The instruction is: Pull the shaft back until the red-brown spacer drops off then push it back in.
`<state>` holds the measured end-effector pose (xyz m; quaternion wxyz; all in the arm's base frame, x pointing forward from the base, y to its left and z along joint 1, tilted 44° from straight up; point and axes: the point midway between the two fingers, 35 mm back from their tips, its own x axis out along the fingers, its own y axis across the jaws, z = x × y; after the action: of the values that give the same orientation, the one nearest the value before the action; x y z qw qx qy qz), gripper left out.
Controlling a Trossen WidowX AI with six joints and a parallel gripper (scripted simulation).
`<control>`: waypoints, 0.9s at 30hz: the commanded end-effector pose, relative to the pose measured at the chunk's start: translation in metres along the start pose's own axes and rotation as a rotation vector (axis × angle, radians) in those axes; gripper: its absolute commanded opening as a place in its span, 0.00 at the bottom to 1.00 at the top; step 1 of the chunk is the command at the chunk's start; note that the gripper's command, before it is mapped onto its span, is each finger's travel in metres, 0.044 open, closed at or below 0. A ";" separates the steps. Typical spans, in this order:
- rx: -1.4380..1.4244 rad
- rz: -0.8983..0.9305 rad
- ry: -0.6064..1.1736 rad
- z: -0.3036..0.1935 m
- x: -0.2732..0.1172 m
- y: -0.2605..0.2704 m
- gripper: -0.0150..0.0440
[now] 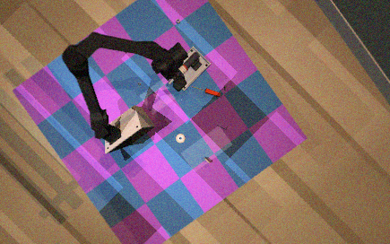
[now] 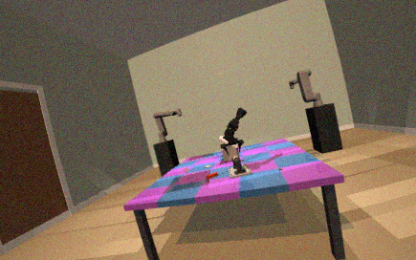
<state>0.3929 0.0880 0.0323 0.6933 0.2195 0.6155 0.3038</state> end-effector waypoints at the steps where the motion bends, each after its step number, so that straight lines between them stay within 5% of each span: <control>1: 0.006 0.004 0.005 -0.001 0.001 0.001 1.00; 27: 0.006 0.004 0.005 -0.001 0.020 0.001 1.00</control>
<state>0.3962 0.0967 0.0253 0.6956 0.2202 0.6128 0.3035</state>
